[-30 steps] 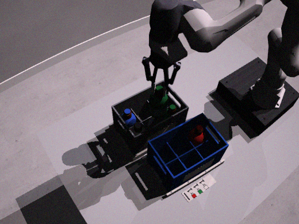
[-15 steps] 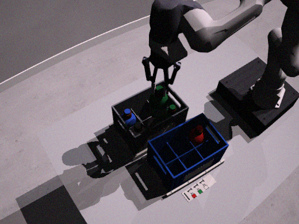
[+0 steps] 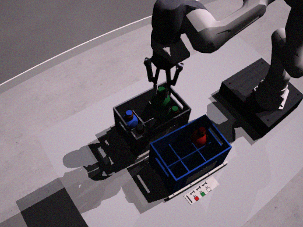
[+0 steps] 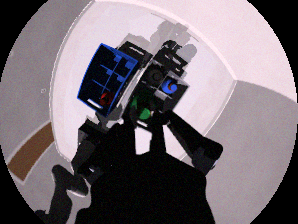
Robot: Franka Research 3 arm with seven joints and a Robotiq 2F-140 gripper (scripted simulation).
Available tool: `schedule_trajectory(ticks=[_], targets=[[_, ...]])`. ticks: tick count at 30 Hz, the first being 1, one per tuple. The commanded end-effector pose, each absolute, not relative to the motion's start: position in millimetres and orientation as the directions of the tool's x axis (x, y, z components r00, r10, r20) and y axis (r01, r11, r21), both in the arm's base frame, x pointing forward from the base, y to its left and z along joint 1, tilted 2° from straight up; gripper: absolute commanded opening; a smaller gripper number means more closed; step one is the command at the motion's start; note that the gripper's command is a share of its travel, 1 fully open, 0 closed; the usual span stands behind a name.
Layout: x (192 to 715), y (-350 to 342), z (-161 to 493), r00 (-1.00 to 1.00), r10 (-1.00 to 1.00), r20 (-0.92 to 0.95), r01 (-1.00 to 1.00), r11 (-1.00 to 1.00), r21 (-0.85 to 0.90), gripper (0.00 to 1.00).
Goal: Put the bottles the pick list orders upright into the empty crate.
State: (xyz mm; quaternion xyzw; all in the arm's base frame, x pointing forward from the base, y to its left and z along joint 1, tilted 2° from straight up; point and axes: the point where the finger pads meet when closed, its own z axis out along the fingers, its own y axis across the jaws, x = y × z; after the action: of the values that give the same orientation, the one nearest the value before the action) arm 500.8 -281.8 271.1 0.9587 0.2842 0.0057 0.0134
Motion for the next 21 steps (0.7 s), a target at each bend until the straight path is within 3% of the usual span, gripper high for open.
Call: schedule_trajectory(ticks=[1,21], targets=[[504.2,-282.5,278.8,0.836,0.548,0.011,0.547,-0.836,0.041,0.00],[503.9,-250.5,277.9,0.836,0.548,0.011,0.547,-0.836,0.041,0.00]])
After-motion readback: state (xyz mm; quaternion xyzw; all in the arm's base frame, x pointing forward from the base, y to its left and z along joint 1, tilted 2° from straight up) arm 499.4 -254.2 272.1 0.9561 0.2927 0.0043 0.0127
